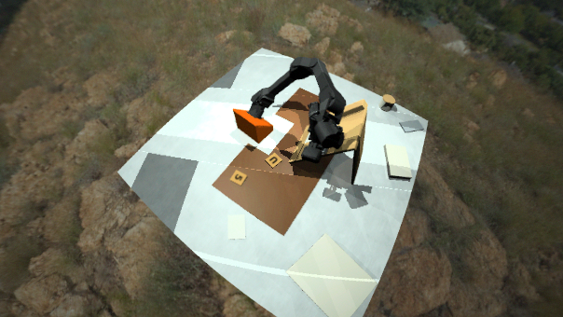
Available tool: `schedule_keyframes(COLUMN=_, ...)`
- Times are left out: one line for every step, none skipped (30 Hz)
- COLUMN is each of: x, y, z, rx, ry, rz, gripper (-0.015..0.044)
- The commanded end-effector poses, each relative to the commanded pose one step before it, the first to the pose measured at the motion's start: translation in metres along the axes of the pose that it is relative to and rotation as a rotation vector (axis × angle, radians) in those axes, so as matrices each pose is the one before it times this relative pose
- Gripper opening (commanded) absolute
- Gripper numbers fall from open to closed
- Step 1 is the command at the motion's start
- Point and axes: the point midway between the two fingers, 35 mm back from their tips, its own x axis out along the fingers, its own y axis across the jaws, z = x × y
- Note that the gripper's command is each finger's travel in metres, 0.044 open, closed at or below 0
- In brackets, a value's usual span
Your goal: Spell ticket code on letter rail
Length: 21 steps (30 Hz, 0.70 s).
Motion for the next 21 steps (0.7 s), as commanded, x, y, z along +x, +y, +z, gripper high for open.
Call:
schedule_keyframes(x=0.00352, y=0.00296, z=-0.00121, rx=0.0068, ry=0.00333, rz=0.00726, gripper=0.0000)
schedule_keyframes(x=0.00017, y=0.00033, z=-0.00004, rx=0.0000, ry=0.00000, rz=0.00002, gripper=0.0000)
schedule_keyframes(x=0.00017, y=0.00033, z=-0.00003, rx=0.0000, ry=0.00000, rz=0.00002, gripper=0.0000)
schedule_keyframes(x=0.00017, y=0.00033, z=-0.00003, rx=0.0000, ry=0.00000, rz=0.00002, gripper=0.0000)
schedule_keyframes(x=0.00017, y=0.00033, z=-0.00003, rx=0.0000, ry=0.00000, rz=0.00002, gripper=0.0000)
schedule_keyframes(x=0.00016, y=0.00033, z=-0.00003, rx=0.0000, ry=0.00000, rz=0.00002, gripper=0.0000)
schedule_keyframes(x=0.00016, y=0.00033, z=-0.00002, rx=0.0000, ry=0.00000, rz=0.00002, gripper=0.0000)
schedule_keyframes(x=0.00015, y=0.00033, z=-0.00002, rx=0.0000, ry=0.00000, rz=0.00002, gripper=0.0000)
schedule_keyframes(x=0.00014, y=0.00033, z=-0.00002, rx=0.0000, ry=0.00000, rz=0.00002, gripper=0.0000)
schedule_keyframes(x=0.00014, y=0.00033, z=-0.00002, rx=0.0000, ry=0.00000, rz=0.00002, gripper=0.0000)
schedule_keyframes(x=0.00013, y=0.00033, z=-0.00001, rx=0.0000, ry=0.00000, rz=0.00002, gripper=0.0000)
schedule_keyframes(x=0.00012, y=0.00033, z=-0.00001, rx=0.0000, ry=0.00000, rz=0.00002, gripper=0.0000)
schedule_keyframes(x=0.00010, y=0.00032, z=-0.00001, rx=0.0000, ry=0.00000, rz=0.00002, gripper=0.0000)
schedule_keyframes(x=0.00009, y=0.00032, z=-0.00001, rx=0.0000, ry=0.00000, rz=0.00002, gripper=0.0000)
schedule_keyframes(x=0.00008, y=0.00032, z=0.00000, rx=0.0000, ry=0.00000, rz=0.00002, gripper=0.0000)
schedule_keyframes(x=0.00008, y=0.00032, z=0.00000, rx=0.0000, ry=0.00000, rz=0.00002, gripper=0.0000)
schedule_keyframes(x=0.00007, y=0.00032, z=0.00000, rx=0.0000, ry=0.00000, rz=0.00002, gripper=0.0000)
schedule_keyframes(x=0.00006, y=0.00032, z=0.00000, rx=0.0000, ry=0.00000, rz=0.00002, gripper=0.0000)
schedule_keyframes(x=0.00005, y=0.00032, z=0.00001, rx=0.0000, ry=0.00000, rz=0.00002, gripper=0.0000)
schedule_keyframes(x=0.00004, y=0.00032, z=0.00001, rx=0.0000, ry=0.00000, rz=0.00002, gripper=0.0000)
schedule_keyframes(x=0.00003, y=0.00033, z=0.00001, rx=0.0000, ry=0.00000, rz=0.00002, gripper=0.0000)
